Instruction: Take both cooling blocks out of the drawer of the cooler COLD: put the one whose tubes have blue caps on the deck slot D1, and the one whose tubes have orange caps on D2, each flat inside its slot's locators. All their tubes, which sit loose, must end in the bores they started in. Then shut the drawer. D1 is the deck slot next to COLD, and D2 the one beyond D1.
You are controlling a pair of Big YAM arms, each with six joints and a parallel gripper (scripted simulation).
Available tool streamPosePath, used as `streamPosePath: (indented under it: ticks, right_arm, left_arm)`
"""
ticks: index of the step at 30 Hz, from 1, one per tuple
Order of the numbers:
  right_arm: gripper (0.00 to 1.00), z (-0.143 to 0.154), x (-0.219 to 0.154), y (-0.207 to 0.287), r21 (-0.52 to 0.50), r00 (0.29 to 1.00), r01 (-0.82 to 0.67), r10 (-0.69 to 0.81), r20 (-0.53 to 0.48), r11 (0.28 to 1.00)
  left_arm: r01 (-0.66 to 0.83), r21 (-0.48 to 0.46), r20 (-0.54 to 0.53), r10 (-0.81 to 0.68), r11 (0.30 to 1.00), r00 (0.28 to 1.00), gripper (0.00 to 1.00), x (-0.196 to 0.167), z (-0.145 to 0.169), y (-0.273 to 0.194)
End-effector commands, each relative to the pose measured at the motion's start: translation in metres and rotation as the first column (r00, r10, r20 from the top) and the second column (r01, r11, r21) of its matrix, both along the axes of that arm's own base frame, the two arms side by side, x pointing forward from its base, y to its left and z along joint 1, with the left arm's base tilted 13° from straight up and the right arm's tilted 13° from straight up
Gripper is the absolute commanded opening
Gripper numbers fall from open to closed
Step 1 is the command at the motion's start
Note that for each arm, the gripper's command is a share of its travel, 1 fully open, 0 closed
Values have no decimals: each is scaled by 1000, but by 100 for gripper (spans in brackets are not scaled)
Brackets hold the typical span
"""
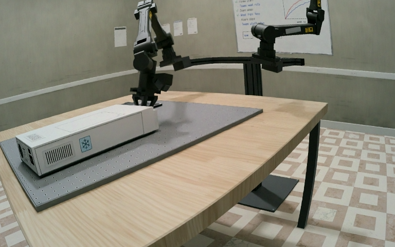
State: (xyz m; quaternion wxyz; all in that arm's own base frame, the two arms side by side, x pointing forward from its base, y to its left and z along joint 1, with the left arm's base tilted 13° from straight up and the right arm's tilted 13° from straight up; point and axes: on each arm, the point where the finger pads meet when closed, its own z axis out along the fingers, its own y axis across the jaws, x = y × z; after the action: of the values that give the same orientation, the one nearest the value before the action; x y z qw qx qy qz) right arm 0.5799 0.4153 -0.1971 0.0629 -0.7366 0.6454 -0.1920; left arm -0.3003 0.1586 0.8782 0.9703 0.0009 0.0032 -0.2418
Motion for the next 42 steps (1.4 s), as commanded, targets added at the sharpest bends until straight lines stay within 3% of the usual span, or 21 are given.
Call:
streamPosePath:
  ticks: [1, 42]
  right_arm:
    - [0, -5, 8, 19, 9, 1000, -14, 14, 8, 1000]
    - [0, -5, 20, 12, 13, 1000, -10, 10, 12, 1000]
  left_arm:
    - [2, 18, -30, -2, 1000, 1000, 0, 21, 8, -10]
    - [2, 18, -30, -2, 1000, 1000, 0, 21, 8, -10]
